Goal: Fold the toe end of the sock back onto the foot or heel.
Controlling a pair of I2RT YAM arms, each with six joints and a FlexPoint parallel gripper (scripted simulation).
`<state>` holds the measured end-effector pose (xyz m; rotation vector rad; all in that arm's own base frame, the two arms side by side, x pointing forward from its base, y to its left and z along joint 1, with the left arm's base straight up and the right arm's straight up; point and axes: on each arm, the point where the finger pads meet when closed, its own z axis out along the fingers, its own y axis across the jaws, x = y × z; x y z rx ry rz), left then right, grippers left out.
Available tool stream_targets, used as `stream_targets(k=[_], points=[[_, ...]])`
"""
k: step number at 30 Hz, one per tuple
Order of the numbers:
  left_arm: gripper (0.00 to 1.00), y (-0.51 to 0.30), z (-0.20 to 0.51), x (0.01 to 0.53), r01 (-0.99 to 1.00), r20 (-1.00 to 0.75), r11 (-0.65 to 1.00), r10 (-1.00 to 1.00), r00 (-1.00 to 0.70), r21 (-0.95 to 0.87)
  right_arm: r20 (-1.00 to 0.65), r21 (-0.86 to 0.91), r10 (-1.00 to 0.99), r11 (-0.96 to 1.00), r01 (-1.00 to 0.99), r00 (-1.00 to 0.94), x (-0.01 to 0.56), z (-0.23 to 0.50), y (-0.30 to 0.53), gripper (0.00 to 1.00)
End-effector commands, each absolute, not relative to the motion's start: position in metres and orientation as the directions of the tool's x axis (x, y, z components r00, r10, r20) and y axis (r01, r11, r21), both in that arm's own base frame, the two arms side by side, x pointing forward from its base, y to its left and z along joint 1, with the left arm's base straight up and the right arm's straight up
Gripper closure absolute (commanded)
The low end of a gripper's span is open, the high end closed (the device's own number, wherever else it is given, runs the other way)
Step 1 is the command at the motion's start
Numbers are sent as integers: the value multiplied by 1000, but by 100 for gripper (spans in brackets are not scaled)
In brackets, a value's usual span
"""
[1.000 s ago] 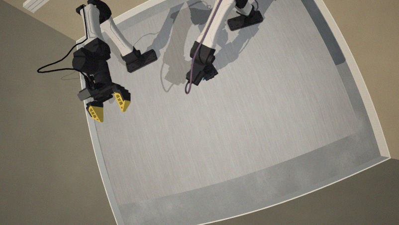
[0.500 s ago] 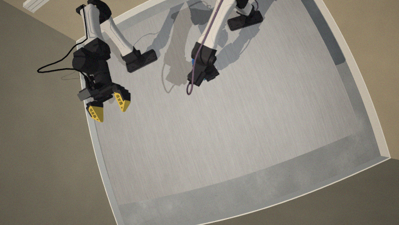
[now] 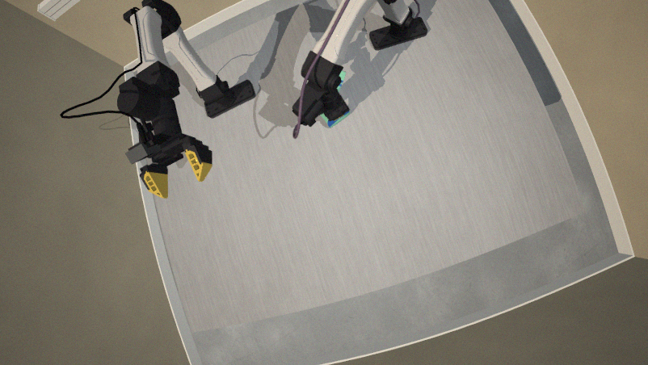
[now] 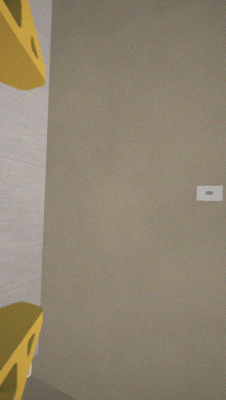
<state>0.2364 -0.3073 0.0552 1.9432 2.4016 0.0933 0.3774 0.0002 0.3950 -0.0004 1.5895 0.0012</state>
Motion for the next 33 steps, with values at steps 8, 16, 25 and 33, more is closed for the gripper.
stream_targets(k=[8,16,25,33], points=[[95,-308,62,248,966,-36,234,972,-231,108,-1000,0,0,1000,0,0,375,402,0,0],[95,-304,66,247,942,-53,272,962,-267,196,-1000,0,0,1000,0,0,375,402,0,0],[95,-301,61,231,943,-26,240,970,-241,229,-1000,0,0,1000,0,0,375,402,0,0],[95,-307,63,230,943,-37,241,970,-239,230,-1000,0,0,1000,0,0,375,402,0,0]])
